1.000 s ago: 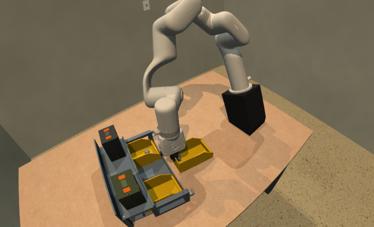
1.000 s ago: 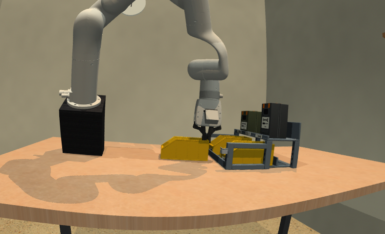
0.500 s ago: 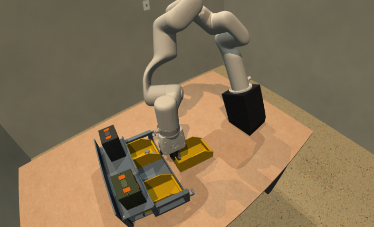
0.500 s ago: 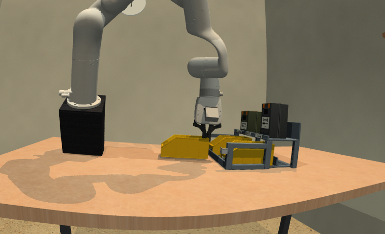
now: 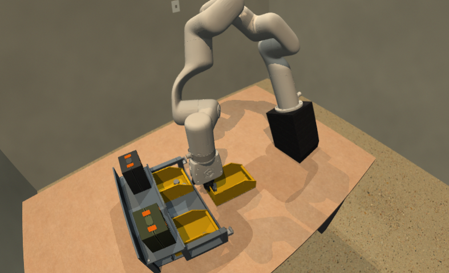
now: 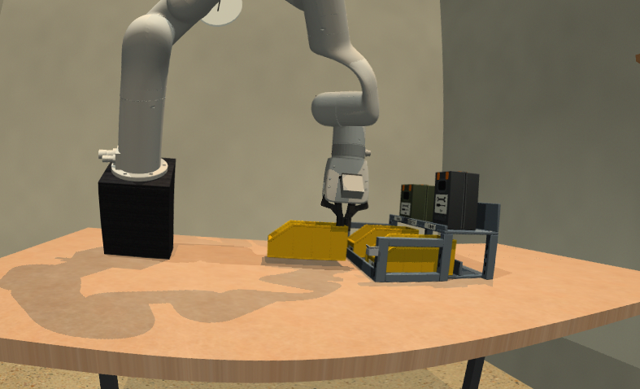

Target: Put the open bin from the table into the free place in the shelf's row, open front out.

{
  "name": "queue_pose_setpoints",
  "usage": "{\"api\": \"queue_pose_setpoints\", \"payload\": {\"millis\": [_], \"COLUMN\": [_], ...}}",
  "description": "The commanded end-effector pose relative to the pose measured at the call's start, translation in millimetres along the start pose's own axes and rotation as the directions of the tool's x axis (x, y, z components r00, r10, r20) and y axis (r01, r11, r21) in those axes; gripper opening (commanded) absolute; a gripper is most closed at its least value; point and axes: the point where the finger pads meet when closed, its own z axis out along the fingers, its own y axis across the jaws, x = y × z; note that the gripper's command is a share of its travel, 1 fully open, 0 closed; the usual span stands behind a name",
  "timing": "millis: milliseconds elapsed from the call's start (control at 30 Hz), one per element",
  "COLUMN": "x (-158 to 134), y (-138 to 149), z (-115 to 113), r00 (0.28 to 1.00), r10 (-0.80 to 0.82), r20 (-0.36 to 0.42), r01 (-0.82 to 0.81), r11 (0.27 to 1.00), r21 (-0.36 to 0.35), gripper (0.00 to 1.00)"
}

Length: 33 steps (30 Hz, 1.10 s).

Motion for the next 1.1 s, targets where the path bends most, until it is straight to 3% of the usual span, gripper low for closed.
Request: {"api": "queue_pose_setpoints", "payload": {"millis": [0, 233, 1067], "x": [0, 0, -1], "y": [-2, -2, -2], "z": [-2, -13, -19], "r00": [1.0, 1.0, 1.0], "r10": [0.001, 0.001, 0.001], "r20": [0.002, 0.002, 0.002], "r01": [-0.001, -0.001, -0.001], "r11": [1.0, 1.0, 1.0], "r21": [0.004, 0.004, 0.004], "gripper": [0.0, 0.0, 0.0]}}
